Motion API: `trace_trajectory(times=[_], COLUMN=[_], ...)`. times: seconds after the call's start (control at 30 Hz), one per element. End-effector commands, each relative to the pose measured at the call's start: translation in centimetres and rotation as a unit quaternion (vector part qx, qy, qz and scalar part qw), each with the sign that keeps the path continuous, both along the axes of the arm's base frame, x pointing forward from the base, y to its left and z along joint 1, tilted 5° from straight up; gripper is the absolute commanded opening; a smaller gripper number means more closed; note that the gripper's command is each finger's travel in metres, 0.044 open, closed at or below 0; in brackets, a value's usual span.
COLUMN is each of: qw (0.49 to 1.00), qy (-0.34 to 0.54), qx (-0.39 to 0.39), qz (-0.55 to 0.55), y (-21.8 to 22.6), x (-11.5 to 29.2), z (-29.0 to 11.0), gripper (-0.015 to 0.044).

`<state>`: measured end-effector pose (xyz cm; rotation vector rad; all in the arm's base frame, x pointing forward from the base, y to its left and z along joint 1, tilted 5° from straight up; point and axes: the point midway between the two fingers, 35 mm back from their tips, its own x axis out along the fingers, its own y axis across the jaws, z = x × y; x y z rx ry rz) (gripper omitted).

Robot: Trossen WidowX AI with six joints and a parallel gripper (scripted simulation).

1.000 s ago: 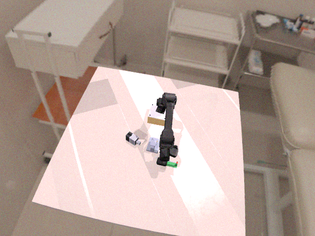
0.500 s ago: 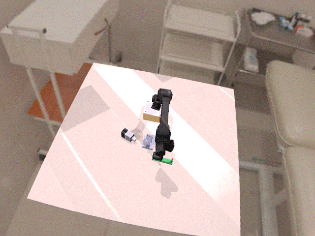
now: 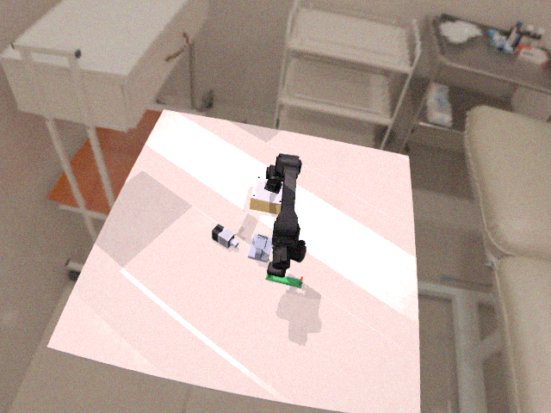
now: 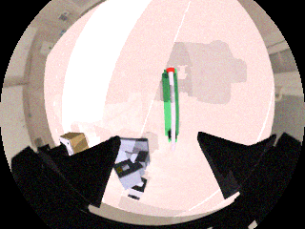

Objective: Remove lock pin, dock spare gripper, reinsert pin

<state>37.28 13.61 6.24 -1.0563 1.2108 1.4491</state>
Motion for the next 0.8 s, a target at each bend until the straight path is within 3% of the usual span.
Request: trace_trajectory(times=[0.0,0.33,0.5,0.77], qw=[1.000,1.000,1.000,0.992], qy=[0.001,0.001,0.001,0.029], qx=[0.000,0.000,0.002,0.107], qz=[0.000,0.000,-0.004,-0.060], y=[0.0,-0.3,-0.5,-11.0], x=[0.0,0.2,0.3,-0.4], z=[0.1,5.5,5.1,3.7], gripper=[0.0440,0.0440,0.0440,0.0440])
